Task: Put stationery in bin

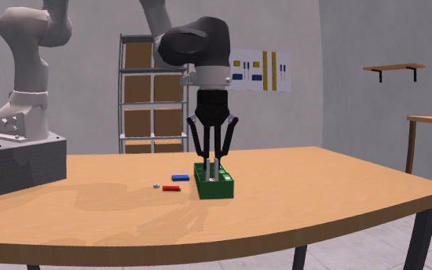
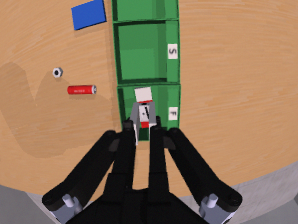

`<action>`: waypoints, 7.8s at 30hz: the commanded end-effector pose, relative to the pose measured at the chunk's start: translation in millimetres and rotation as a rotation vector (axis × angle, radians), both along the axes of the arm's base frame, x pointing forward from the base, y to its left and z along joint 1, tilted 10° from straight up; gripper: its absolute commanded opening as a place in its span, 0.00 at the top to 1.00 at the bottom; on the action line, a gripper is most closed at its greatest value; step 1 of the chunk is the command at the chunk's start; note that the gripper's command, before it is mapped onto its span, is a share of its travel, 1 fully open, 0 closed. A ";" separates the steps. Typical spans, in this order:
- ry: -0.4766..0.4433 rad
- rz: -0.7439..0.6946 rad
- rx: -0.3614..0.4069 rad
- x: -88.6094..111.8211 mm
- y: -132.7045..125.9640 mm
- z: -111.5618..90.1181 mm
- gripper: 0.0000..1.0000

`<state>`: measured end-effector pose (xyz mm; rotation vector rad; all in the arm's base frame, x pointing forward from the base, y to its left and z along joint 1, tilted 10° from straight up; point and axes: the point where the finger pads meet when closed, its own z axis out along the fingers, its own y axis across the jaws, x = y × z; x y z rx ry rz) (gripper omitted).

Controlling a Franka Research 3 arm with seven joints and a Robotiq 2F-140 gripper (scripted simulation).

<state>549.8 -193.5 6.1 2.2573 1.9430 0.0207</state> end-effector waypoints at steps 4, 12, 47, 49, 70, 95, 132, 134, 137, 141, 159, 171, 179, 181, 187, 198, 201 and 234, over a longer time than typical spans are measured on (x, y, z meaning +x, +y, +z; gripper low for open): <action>-0.005 -0.007 0.000 2.0 0.0 0.3 0.94; -0.005 -0.007 0.000 2.0 0.1 0.3 0.82; -0.005 -0.007 0.000 -1.4 3.3 27.9 0.82; -0.005 -0.007 0.000 -1.7 3.6 29.8 0.82; -0.005 -0.007 0.000 -2.7 4.5 38.1 0.82; -0.005 -0.007 0.000 -2.7 4.5 38.1 0.82; -0.005 -0.007 0.000 -2.7 4.5 38.1 0.82; -0.005 -0.007 0.000 -5.2 4.6 37.8 0.82; -0.005 -0.007 0.000 -5.2 4.6 37.8 0.82; -0.017 -0.105 0.011 -10.3 20.3 35.6 0.67; -0.010 -0.332 0.082 -51.5 145.9 17.8 0.67; -0.008 -0.439 0.120 -57.5 164.3 15.2 0.67; -0.026 -0.601 0.146 -56.7 164.8 15.3 0.67; -0.030 -0.634 0.150 -56.5 164.9 15.3 0.67; -0.040 -0.714 0.161 -56.2 165.0 15.3 0.67; -0.064 -0.894 0.181 -56.0 164.9 15.3 0.67; -0.070 -0.938 0.184 -56.0 164.9 15.3 0.67; -0.141 -1.350 0.181 -57.6 164.5 14.8 0.67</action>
